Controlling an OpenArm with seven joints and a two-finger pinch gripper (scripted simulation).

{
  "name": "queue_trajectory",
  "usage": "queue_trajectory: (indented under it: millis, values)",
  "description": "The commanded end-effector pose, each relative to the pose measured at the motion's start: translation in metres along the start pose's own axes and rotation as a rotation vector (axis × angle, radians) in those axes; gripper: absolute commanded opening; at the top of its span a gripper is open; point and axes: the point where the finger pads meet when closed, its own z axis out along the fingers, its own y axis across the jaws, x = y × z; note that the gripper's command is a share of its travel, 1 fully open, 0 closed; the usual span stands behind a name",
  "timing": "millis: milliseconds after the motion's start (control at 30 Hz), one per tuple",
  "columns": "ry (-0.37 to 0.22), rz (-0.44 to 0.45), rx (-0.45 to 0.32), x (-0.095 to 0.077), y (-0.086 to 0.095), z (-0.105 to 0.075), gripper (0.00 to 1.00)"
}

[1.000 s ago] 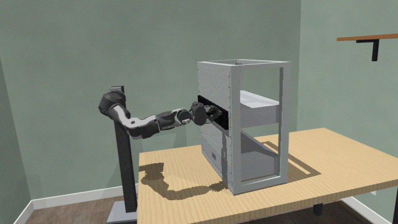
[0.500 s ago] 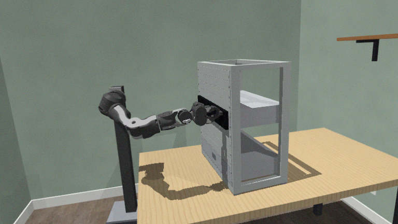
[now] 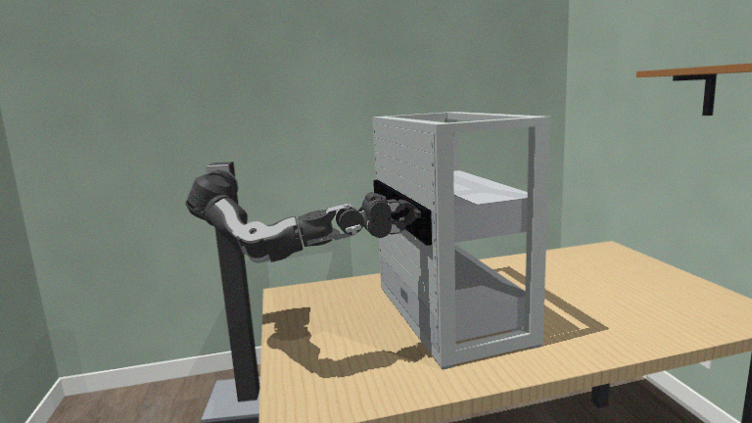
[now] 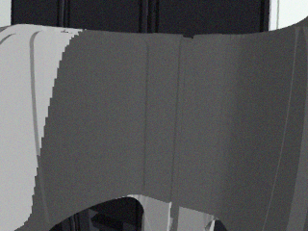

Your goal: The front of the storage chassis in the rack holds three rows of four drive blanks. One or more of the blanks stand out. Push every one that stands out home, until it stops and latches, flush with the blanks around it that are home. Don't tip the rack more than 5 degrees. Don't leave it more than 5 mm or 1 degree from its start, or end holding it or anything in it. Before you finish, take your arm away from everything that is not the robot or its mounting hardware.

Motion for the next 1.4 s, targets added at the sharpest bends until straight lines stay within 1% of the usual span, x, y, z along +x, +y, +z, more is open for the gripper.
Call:
queue_trajectory:
  millis: [0, 567, 700, 867, 1067, 1133, 1367]
  values:
    - [0.001, -0.003, 0.0, 0.002, 0.001, 0.001, 0.0]
    - [0.004, -0.005, -0.004, 0.003, 0.003, 0.0, 0.0]
    - [0.004, -0.005, -0.004, 0.003, 0.003, -0.005, 0.0]
    - [0.004, -0.005, -0.005, 0.003, 0.003, -0.022, 0.0]
    - [0.003, -0.005, -0.005, 0.003, 0.004, -0.052, 0.0]
    - [0.003, -0.005, -0.005, 0.003, 0.004, -0.052, 0.0]
    - [0.003, -0.005, -0.006, 0.003, 0.004, -0.085, 0.0]
